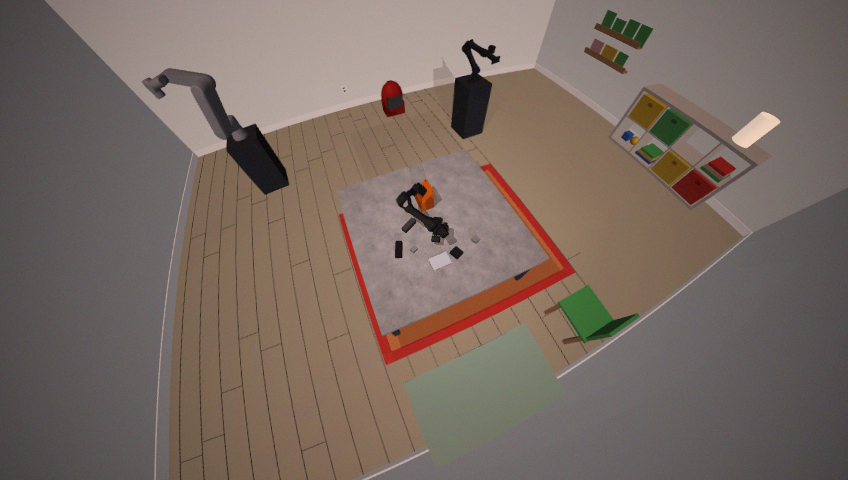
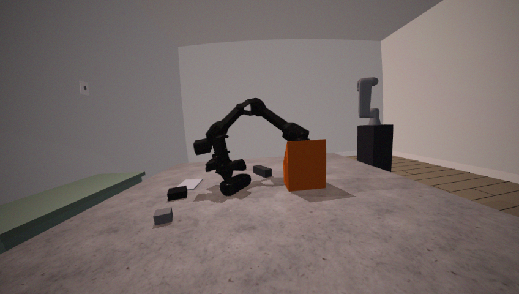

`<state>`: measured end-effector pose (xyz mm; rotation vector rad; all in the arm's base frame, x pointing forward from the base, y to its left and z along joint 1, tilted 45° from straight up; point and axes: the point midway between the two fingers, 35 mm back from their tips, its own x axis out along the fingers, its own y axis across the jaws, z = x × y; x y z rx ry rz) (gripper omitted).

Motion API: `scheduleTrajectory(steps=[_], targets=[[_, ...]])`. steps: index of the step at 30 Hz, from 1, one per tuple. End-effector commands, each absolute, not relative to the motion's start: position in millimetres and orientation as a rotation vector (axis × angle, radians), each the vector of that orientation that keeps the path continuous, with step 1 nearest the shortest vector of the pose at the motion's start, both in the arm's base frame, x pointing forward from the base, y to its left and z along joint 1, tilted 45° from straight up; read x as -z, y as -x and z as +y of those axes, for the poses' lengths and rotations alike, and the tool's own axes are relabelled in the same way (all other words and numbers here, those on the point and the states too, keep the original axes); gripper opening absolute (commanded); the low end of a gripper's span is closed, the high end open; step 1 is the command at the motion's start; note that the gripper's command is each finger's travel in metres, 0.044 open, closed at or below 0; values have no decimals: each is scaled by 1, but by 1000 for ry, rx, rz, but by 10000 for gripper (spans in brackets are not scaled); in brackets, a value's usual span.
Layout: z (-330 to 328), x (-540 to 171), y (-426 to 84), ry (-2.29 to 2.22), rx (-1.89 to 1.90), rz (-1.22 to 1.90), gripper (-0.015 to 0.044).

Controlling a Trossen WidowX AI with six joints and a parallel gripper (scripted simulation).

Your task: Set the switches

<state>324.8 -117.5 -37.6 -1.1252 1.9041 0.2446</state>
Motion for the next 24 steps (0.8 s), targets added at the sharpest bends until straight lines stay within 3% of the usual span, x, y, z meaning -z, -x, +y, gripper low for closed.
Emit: scheduleTrajectory(steps=[1,24], targets=[[-116,42,-317,1115,-268,1925,0],[-99,-8,-352,1125,-260,1915,0]])
